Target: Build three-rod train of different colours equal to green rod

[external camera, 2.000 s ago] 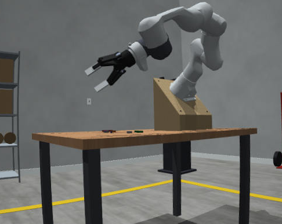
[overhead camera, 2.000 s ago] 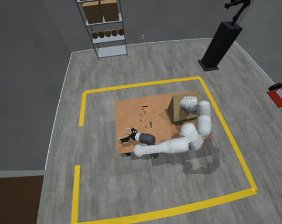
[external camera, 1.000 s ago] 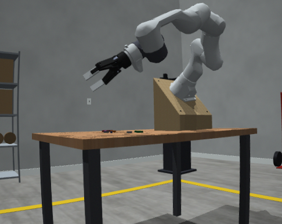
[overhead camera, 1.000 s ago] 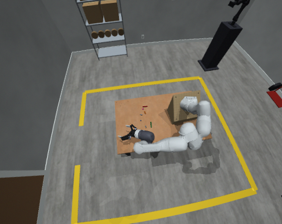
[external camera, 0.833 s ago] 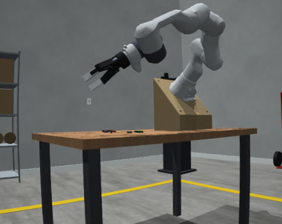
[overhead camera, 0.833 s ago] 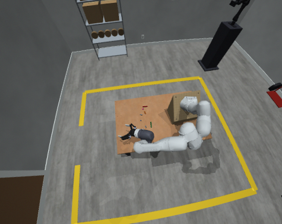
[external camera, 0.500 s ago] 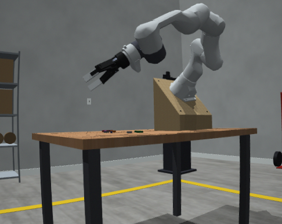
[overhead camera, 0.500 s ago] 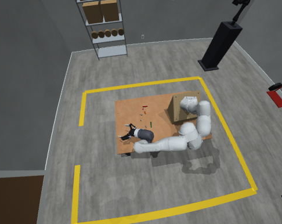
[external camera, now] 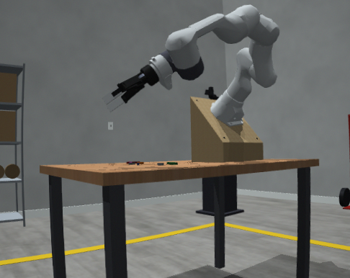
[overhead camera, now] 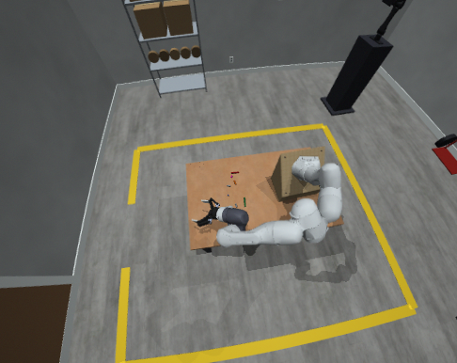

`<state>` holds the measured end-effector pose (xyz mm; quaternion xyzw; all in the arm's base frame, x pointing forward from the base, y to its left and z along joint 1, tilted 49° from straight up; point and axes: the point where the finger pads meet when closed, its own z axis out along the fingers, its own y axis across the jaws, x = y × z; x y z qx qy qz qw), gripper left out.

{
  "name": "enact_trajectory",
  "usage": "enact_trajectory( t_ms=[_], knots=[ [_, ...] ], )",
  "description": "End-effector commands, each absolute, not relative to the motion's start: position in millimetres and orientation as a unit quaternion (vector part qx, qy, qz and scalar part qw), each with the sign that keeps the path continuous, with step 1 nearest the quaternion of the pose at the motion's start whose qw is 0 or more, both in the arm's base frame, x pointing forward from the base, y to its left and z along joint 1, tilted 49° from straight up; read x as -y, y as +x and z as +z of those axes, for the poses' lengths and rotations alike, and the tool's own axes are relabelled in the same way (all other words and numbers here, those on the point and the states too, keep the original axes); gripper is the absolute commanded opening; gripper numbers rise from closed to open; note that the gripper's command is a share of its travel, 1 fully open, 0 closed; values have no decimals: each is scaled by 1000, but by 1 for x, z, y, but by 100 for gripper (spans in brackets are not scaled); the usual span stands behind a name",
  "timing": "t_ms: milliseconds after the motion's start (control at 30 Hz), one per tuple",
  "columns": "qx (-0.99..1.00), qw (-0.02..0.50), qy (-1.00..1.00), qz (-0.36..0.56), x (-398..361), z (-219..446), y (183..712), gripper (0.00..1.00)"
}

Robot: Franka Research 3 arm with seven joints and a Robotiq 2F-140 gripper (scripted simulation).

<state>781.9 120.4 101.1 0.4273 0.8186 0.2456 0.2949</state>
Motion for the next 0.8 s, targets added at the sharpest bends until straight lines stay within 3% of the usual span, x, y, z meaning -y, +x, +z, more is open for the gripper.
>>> enact_trajectory(
  t_ms=[0,767],
  knots=[
    [-822,298,419,246,-122,102,783,100],
    [-844,305,374,234,-116,92,782,100]
  ],
)
